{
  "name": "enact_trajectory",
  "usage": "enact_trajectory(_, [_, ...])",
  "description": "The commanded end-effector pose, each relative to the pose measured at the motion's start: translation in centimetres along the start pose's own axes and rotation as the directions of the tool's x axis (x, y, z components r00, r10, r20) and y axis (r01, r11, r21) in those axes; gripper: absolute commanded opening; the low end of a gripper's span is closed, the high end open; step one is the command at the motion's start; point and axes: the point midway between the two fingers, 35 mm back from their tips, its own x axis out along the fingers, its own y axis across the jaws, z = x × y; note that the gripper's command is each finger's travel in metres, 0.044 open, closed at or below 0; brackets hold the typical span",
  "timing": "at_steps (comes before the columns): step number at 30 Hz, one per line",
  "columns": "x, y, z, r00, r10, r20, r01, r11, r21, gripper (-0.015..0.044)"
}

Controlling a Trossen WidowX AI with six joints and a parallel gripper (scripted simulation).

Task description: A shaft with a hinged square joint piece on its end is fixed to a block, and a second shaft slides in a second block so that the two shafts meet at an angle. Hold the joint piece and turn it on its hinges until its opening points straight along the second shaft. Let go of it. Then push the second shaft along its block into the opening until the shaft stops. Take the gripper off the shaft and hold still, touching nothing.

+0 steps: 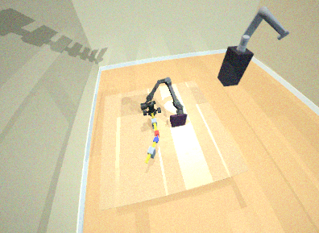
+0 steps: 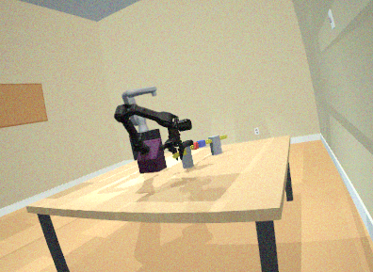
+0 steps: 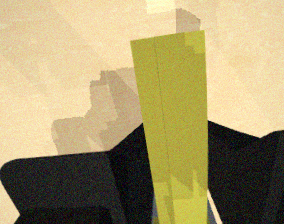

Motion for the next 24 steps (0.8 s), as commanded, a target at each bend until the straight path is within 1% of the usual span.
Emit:
enact_trajectory(1, [-0.02, 0.03, 0.01, 1.000, 0.001, 0.000, -0.001, 1.000, 0.001, 0.0067])
enact_trajectory(6, [-0.02, 0.03, 0.01, 1.000, 0.001, 0.000, -0.001, 1.000, 0.001, 0.0067])
enact_trajectory(20, [-0.02, 0.03, 0.01, 1.000, 0.001, 0.000, -0.001, 1.000, 0.001, 0.0434])
enact_trajectory(24, [-0.02, 0.03, 0.01, 1.000, 0.001, 0.000, -0.001, 1.000, 0.001, 0.0440])
